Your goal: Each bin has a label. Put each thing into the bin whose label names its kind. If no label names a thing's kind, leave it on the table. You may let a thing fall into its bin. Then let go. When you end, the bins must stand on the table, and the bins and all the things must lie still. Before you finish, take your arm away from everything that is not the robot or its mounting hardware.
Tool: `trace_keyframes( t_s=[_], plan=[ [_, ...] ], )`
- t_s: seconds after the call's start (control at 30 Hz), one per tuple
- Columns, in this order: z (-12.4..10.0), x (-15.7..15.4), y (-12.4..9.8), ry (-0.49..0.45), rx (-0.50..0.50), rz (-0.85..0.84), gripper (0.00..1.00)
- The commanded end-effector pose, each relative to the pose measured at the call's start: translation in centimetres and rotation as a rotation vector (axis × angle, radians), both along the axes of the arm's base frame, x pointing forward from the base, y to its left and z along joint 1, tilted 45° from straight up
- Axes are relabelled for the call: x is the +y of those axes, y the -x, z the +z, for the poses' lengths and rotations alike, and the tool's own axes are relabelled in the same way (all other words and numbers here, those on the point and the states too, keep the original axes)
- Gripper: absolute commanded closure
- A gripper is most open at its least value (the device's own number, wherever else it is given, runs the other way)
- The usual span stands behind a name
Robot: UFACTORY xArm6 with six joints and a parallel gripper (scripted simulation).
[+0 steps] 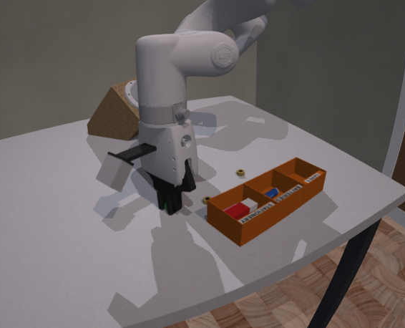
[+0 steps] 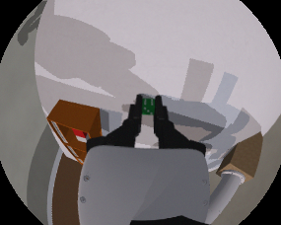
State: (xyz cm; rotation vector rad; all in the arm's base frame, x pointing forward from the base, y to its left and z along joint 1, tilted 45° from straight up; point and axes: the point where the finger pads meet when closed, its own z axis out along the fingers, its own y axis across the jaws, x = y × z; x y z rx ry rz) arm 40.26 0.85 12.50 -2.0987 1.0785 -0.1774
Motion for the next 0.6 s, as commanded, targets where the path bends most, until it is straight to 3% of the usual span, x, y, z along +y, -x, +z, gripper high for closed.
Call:
trace_keyframes(
  t_s=[0.0,0.57],
  plan=[
    [0.1,-0.1,-0.1,0.001,-0.002,-0.001,1.0],
    [3.4,-2.7,2.0,0.001,-0.002,-0.001,1.0]
  ],
)
